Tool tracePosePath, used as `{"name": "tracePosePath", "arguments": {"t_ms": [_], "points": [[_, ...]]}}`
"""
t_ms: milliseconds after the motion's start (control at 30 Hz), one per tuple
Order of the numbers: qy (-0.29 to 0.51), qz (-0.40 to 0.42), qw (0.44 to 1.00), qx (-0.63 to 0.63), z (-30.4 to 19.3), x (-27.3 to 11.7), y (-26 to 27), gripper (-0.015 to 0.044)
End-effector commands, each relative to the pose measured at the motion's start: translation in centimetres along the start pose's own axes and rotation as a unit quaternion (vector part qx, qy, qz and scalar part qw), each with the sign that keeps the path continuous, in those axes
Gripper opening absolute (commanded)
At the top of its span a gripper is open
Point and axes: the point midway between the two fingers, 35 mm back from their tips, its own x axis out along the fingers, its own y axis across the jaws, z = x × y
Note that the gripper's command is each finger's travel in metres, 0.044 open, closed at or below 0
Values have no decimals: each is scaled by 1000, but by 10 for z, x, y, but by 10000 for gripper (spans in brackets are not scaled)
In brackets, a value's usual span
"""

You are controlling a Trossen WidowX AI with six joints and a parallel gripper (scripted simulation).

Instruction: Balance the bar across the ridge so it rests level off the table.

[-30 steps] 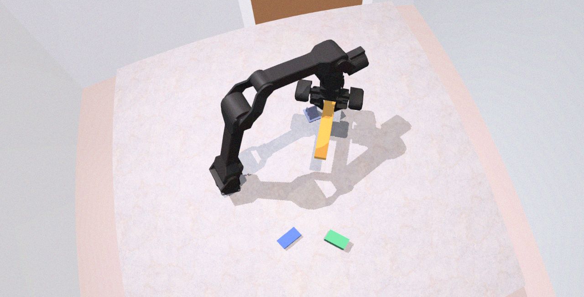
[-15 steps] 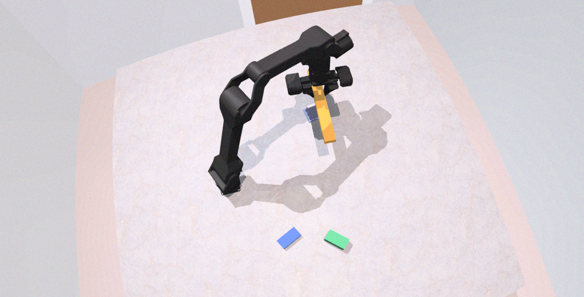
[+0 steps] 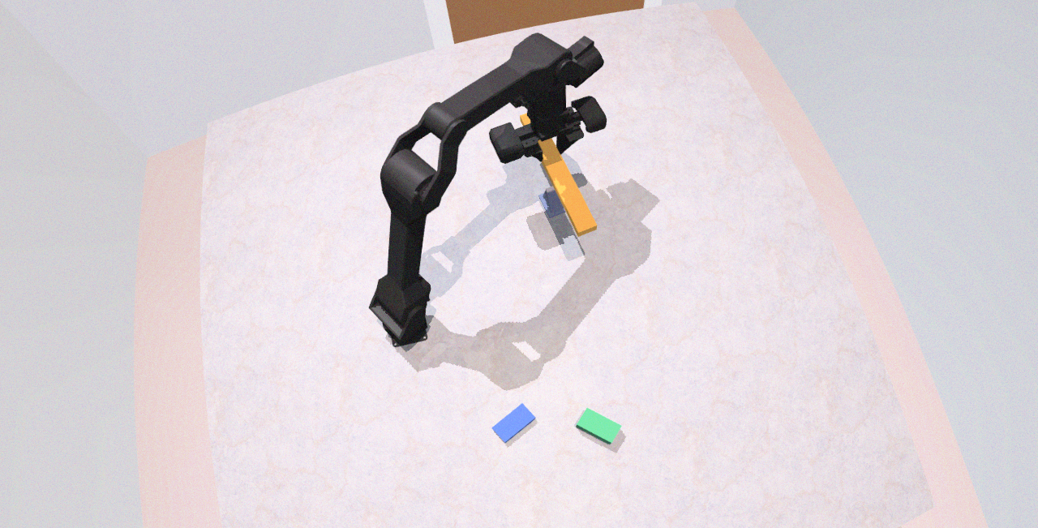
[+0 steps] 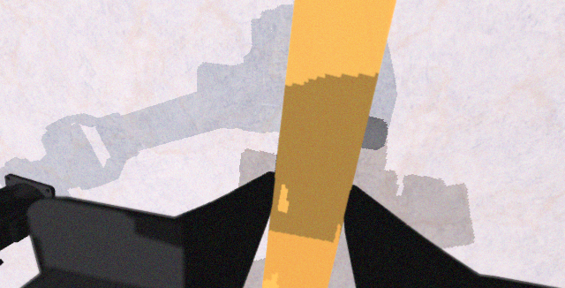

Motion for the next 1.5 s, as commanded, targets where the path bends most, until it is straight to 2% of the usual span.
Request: {"name": "tracePosePath", "arguments": {"t_ms": [0, 767, 1467], "points": [[0, 3, 1000, -6, 1, 6, 3, 0], [0, 3, 1000, -6, 1, 43, 5, 0], [0, 3, 1000, -6, 1, 43, 5, 0]]}}
